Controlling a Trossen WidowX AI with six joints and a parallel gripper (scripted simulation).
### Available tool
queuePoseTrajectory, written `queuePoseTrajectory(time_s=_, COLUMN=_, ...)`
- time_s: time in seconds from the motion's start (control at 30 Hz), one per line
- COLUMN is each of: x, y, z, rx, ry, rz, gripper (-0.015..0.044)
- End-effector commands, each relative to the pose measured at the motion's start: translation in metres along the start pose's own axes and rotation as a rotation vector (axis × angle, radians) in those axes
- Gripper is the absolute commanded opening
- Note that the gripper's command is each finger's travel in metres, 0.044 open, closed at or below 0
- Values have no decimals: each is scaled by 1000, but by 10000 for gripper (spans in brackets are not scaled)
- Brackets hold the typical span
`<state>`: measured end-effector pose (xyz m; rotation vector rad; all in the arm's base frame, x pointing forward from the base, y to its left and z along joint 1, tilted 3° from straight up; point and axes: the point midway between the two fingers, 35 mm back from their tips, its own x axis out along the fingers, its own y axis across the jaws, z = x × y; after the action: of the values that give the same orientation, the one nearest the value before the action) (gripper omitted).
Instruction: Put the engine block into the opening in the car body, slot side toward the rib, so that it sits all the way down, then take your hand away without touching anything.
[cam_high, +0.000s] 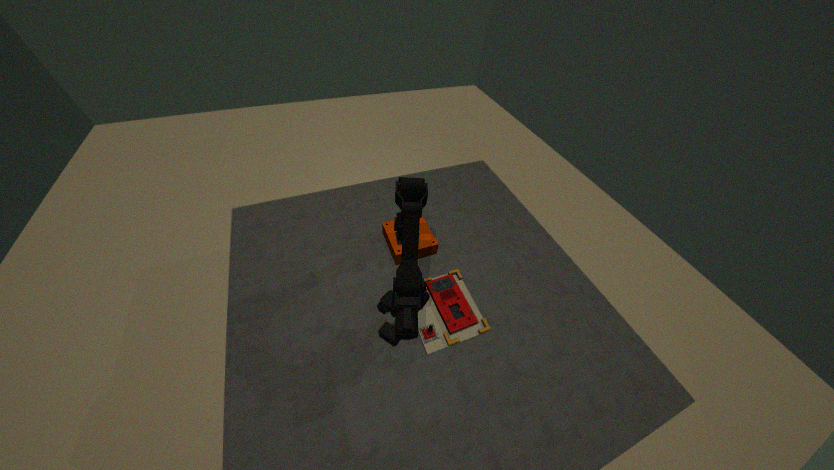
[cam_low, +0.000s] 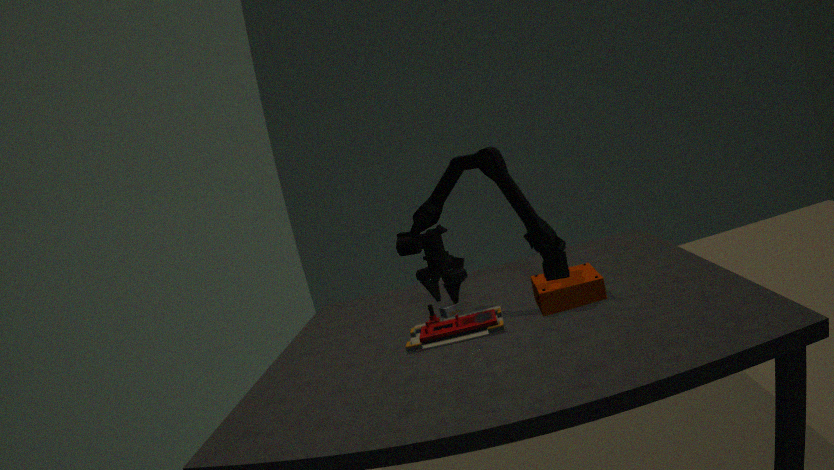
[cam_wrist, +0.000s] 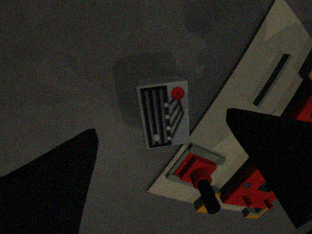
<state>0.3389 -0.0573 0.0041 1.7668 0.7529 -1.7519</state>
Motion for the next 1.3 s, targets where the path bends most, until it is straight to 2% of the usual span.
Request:
queuePoseTrajectory(time_s=0.0, x=9, y=-2, z=0, rx=4, ry=-2, rz=-9, gripper=440)
queuePoseTrajectory(time_s=0.3, x=21, y=-3, z=0, rx=4, ry=-2, rz=-9, gripper=440)
queuePoseTrajectory(time_s=0.67, x=21, y=-3, z=0, rx=4, ry=-2, rz=-9, gripper=151)
queuePoseTrajectory(time_s=0.93, x=21, y=-3, z=0, rx=4, ry=-2, rz=-9, gripper=98)
queuePoseTrajectory(time_s=1.07, x=16, y=-2, z=-1, rx=4, ry=-2, rz=-9, gripper=0)
queuePoseTrajectory(time_s=1.27, x=-2, y=0, z=-4, rx=4, ry=-1, rz=-8, gripper=0)
